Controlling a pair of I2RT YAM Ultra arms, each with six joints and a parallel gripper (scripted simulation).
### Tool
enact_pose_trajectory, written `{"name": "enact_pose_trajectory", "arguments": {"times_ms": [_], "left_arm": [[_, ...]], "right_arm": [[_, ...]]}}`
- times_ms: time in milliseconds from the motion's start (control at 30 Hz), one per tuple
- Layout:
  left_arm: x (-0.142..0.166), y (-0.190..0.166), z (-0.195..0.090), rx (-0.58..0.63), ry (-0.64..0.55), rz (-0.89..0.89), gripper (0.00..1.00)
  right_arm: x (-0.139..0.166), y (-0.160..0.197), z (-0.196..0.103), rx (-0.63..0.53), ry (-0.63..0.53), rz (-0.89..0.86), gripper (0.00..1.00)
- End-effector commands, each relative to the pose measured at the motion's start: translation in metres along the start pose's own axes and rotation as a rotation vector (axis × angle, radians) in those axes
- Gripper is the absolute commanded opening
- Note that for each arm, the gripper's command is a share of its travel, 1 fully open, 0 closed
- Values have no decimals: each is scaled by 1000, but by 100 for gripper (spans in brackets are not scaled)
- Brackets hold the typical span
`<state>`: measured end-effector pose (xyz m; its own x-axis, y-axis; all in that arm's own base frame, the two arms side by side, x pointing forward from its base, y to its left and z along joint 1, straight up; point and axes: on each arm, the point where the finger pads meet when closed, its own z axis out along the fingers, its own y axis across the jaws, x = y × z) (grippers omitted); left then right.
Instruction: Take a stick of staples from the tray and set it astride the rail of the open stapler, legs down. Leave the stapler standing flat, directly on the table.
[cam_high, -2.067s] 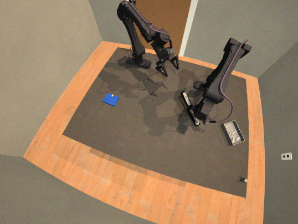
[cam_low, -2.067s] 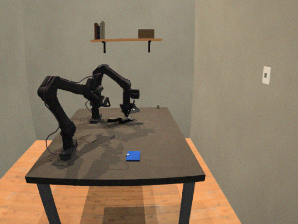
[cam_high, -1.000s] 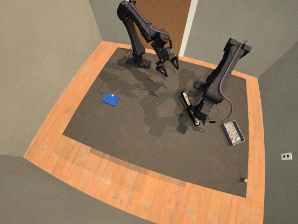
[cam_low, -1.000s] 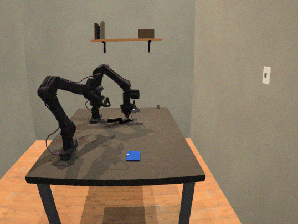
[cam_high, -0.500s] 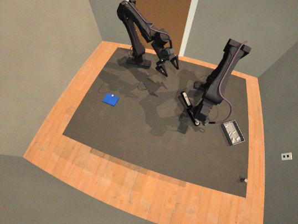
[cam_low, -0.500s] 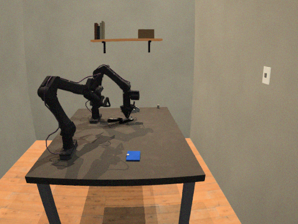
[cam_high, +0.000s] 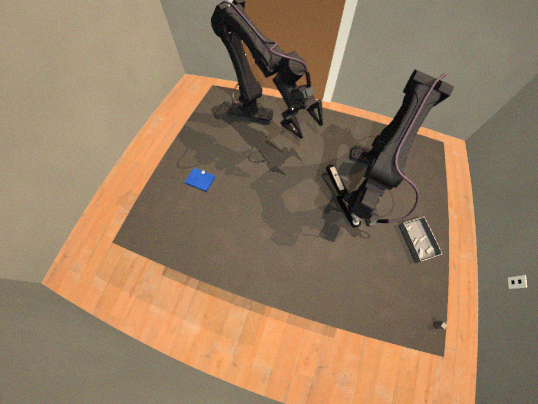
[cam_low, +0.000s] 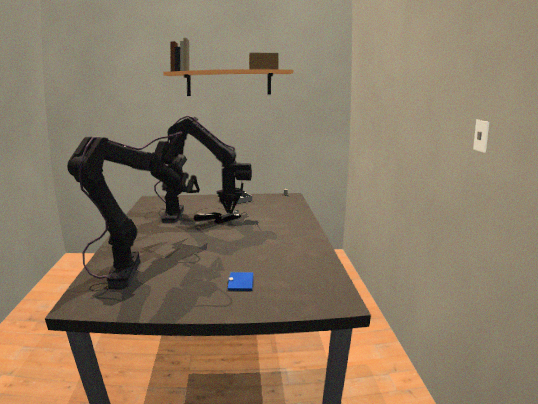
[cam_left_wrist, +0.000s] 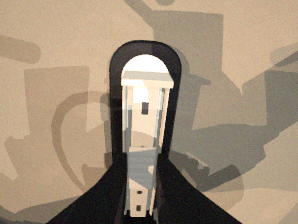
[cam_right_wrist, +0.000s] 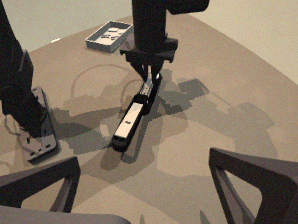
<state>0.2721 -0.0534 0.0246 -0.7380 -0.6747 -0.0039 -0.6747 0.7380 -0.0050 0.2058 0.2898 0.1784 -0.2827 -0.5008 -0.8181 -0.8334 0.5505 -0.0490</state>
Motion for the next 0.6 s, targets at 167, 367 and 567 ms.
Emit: {"name": "enact_pose_trajectory", "arguments": {"times_ms": [167,367,567], "left_arm": [[-8,-2,-17,31,-24,-4,18],[-9,-1,-28,41,-33,-3,18],[-5,-9,-39,35,-26,-5,18]], "right_arm": [[-7,-1,-5,4,-28,-3,100],[-7,-1,-5,4,-28,-3,100],[-7,-1,-5,4,-28,-3,100]]}}
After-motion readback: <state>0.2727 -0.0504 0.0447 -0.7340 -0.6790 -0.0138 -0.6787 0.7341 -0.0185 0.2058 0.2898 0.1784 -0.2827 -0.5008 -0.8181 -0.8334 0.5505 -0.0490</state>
